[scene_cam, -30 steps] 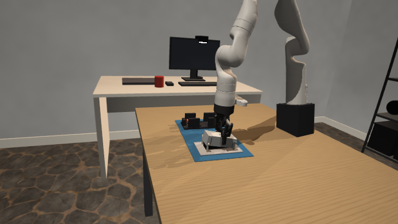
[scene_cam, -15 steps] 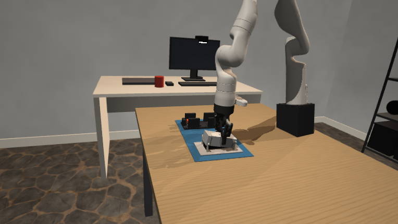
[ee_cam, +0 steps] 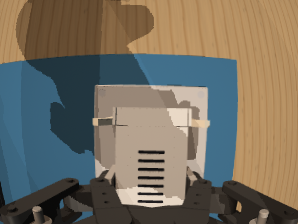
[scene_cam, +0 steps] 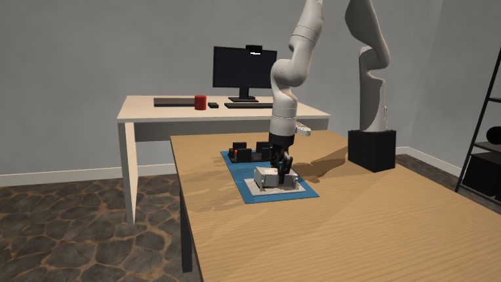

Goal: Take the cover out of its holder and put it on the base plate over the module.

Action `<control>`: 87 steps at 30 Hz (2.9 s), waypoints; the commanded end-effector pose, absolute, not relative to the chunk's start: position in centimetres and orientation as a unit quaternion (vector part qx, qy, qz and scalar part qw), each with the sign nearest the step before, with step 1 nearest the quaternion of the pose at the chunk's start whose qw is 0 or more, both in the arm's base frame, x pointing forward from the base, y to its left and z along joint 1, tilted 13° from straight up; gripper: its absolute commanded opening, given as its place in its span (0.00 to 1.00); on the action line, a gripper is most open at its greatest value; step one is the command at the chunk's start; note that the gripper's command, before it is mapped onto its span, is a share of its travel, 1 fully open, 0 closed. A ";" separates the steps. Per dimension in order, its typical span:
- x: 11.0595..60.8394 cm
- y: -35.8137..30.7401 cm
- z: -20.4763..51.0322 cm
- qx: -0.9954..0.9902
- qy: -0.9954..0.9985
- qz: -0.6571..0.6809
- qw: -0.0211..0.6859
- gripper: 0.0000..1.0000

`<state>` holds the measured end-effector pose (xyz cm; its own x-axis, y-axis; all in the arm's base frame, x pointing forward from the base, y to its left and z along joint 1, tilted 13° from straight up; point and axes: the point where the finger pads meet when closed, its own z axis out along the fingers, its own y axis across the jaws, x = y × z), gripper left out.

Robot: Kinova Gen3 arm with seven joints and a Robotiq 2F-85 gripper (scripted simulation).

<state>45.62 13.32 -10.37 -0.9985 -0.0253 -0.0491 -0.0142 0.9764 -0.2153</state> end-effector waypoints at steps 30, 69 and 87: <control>45.5 13.3 -10.2 -0.010 0.994 -0.108 0.025 0.00; 45.9 13.3 -10.7 -0.010 0.994 -0.108 0.026 0.00; 46.0 13.3 -10.8 -0.010 0.994 -0.108 0.025 0.00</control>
<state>45.99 13.22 -10.83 -0.9986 -0.0252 -0.0463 -0.0146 0.9763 -0.2160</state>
